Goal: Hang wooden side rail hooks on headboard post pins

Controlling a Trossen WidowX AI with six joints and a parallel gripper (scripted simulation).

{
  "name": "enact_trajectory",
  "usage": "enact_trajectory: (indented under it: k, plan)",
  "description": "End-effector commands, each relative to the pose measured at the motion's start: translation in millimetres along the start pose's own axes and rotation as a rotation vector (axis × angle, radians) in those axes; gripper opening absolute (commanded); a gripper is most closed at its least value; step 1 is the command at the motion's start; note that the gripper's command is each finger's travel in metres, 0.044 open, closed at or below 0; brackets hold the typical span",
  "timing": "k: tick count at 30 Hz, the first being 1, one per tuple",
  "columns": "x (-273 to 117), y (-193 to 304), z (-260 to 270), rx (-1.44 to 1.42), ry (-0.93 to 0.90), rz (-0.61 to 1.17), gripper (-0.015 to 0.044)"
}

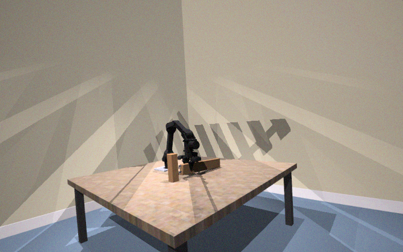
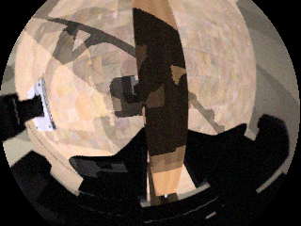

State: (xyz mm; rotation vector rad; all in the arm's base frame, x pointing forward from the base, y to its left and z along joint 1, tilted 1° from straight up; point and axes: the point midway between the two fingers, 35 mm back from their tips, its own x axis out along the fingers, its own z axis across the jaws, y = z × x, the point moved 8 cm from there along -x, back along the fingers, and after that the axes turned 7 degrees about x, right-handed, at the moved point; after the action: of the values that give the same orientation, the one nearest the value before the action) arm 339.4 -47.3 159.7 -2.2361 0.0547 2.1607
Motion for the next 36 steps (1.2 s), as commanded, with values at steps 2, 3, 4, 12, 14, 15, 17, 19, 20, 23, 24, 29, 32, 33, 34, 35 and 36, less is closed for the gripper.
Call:
enact_trajectory:
  k: [2, 3, 4, 12, 14, 15, 17, 19, 20, 23, 24, 29, 32, 33, 34, 35, 36]
  plan:
    - [-2.2, 1.1, -2.4, -0.004, 0.009, 0.003, 0.0000]
    - [-2.2, 1.3, -2.3, -0.004, 0.009, 0.003, 0.0000]
    - [-2.2, 1.4, -2.2, -0.004, 0.009, 0.003, 0.0000]
    - [-2.3, 2.3, -1.7, -0.004, 0.009, 0.003, 0.0000]
    - [-2.4, 2.5, -1.7, -0.004, 0.009, 0.003, 0.0000]
    - [-2.4, 2.6, -1.8, -0.004, 0.009, 0.003, 0.0000]
    - [-2.5, 2.8, -2.0, -0.004, 0.009, 0.003, 0.0000]
    - [-2.6, 3.0, -2.3, -0.004, 0.009, 0.003, 0.0000]
    - [-2.6, 3.1, -2.4, -0.004, 0.009, 0.003, 0.0000]
    - [-2.7, 3.4, -2.5, -0.004, 0.009, 0.003, 0.0000]
    - [-2.7, 3.5, -2.4, -0.004, 0.009, 0.003, 0.0000]
    - [-2.7, 4.1, -2.0, -0.004, 0.009, 0.003, 0.0000]
    - [-2.6, 4.5, -1.7, -0.004, 0.009, 0.003, 0.0000]
    - [-2.6, 4.6, -1.7, -0.004, 0.009, 0.003, 0.0000]
    - [-2.6, 4.7, -1.7, -0.004, 0.009, 0.003, 0.0000]
    - [-2.6, 4.8, -1.7, -0.004, 0.009, 0.003, 0.0000]
    - [-2.5, 5.0, -1.7, -0.004, 0.009, 0.004, 0.0000]
